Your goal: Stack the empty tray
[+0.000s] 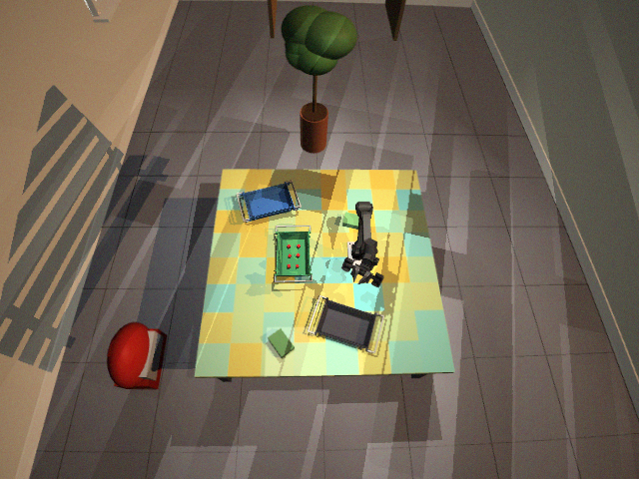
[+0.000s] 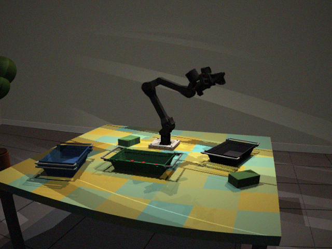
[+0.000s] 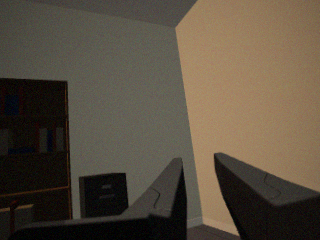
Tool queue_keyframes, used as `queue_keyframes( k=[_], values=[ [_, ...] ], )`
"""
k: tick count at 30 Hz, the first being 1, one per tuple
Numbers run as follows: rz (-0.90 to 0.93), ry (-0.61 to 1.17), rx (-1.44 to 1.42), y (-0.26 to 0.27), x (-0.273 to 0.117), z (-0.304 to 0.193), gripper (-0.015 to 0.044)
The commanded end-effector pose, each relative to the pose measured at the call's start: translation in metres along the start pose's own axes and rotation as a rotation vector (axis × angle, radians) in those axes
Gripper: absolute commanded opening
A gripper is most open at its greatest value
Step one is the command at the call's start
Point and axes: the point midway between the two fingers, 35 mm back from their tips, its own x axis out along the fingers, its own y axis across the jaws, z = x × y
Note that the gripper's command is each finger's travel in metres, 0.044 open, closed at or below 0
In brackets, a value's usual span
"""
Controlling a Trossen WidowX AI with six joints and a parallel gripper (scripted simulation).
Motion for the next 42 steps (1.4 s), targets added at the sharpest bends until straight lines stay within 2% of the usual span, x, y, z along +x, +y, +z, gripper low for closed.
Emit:
queue_keyframes(
  k=[1, 9, 20, 27, 34, 38, 42],
  values=[
    [-0.004, 0.128, -0.044, -0.006, 0.024, -0.032, 0.0080],
    [-0.121, 0.577, -0.091, -0.073, 0.068, -0.140, 0.0080],
    [-0.334, 0.967, 0.019, -0.168, 0.053, -0.226, 0.0080],
    [-0.586, 1.353, 0.186, -0.249, -0.002, -0.273, 0.0080],
    [-0.884, 1.684, 0.447, -0.308, -0.078, -0.285, 0.0080],
    [-1.033, 1.817, 0.598, -0.326, -0.115, -0.279, 0.0080],
    [-1.039, 1.823, 0.605, -0.326, -0.116, -0.279, 0.0080]
  ],
)
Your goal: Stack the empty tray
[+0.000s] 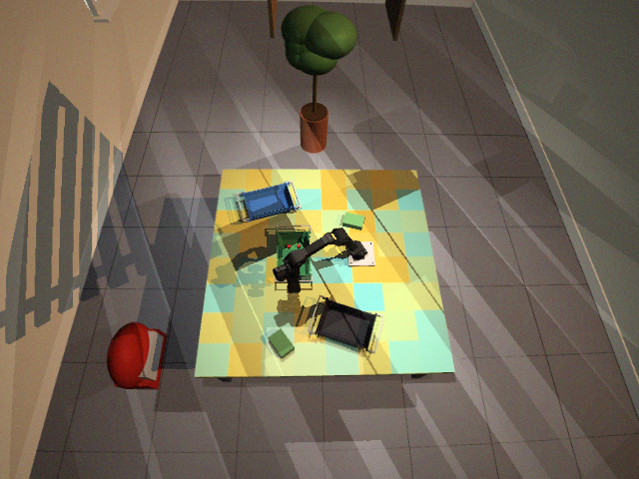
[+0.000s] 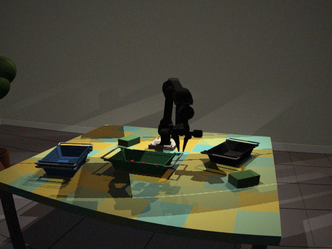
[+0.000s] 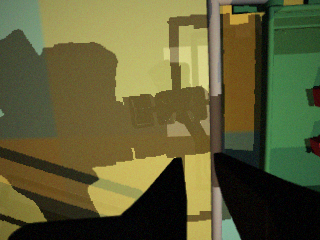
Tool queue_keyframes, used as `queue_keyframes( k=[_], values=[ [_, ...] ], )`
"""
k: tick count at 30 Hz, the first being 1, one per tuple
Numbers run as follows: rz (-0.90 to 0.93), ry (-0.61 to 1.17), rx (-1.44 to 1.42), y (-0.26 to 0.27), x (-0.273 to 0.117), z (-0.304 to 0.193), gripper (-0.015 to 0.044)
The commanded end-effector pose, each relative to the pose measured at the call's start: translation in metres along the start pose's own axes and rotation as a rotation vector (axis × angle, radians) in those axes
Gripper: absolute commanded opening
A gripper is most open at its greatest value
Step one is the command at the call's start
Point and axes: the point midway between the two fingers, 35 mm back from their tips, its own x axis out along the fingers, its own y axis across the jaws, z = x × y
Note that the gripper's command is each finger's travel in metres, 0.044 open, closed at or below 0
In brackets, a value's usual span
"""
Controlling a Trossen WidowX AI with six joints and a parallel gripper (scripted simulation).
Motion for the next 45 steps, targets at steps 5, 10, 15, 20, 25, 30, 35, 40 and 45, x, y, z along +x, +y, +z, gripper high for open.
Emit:
queue_keyframes(
  k=[5, 10, 15, 20, 25, 30, 35, 40, 45],
  values=[
    [-0.018, 0.101, 0.076, -0.017, 0.005, -0.005, 0.0080],
    [-0.018, 0.101, 0.076, -0.016, 0.014, -0.006, 0.0080],
    [-0.018, 0.101, 0.076, -0.016, 0.032, -0.007, 0.0080],
    [-0.018, 0.101, 0.076, -0.017, 0.049, -0.009, 0.0080],
    [-0.018, 0.101, 0.076, -0.017, 0.064, -0.011, 0.0080],
    [-0.018, 0.101, 0.076, -0.018, 0.063, -0.011, 0.0080],
    [-0.019, 0.101, 0.076, -0.030, 0.040, -0.010, 0.0080],
    [-0.020, 0.101, 0.076, -0.043, 0.032, -0.010, 0.0080],
    [-0.021, 0.101, 0.076, -0.061, 0.029, -0.011, 0.0080]
  ],
)
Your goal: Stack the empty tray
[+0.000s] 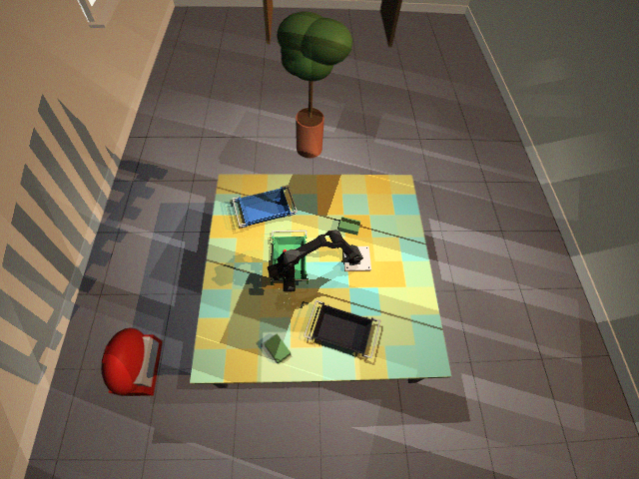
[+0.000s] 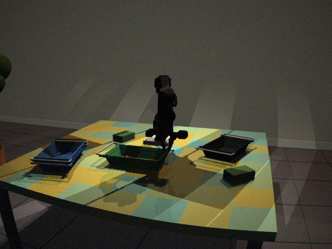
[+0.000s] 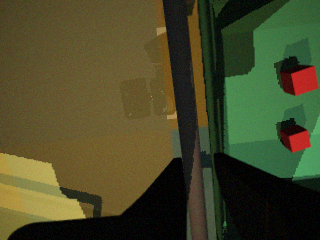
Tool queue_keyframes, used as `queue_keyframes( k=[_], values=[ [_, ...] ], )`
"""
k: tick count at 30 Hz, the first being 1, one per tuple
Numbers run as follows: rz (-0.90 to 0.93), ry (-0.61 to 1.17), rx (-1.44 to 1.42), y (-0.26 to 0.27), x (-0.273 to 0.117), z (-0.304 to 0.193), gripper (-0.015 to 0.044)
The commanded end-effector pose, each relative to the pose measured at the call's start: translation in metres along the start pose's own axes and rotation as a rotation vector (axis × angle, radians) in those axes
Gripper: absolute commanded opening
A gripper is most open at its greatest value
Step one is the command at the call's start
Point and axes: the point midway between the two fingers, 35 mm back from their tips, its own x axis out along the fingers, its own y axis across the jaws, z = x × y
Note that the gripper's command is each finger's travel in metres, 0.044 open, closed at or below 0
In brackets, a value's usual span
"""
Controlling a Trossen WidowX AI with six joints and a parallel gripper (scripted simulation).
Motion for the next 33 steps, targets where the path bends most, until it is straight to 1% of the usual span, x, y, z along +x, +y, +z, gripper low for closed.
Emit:
queue_keyframes(
  k=[1, 10, 14, 22, 24, 25, 33],
  values=[
    [-0.020, 0.009, 0.007, -0.020, 0.003, 0.000, 0.0080],
    [-0.022, 0.009, 0.007, -0.049, 0.022, -0.001, 0.0080],
    [-0.022, 0.009, 0.007, -0.047, 0.014, 0.000, 0.0080],
    [-0.022, 0.009, 0.007, -0.043, -0.022, 0.001, 0.0080],
    [-0.022, 0.009, 0.007, -0.043, -0.023, 0.001, 0.0080],
    [-0.027, 0.005, 0.007, -0.044, -0.017, 0.002, 0.0080],
    [-0.027, 0.005, 0.007, -0.044, -0.017, 0.002, 0.0080]
  ],
)
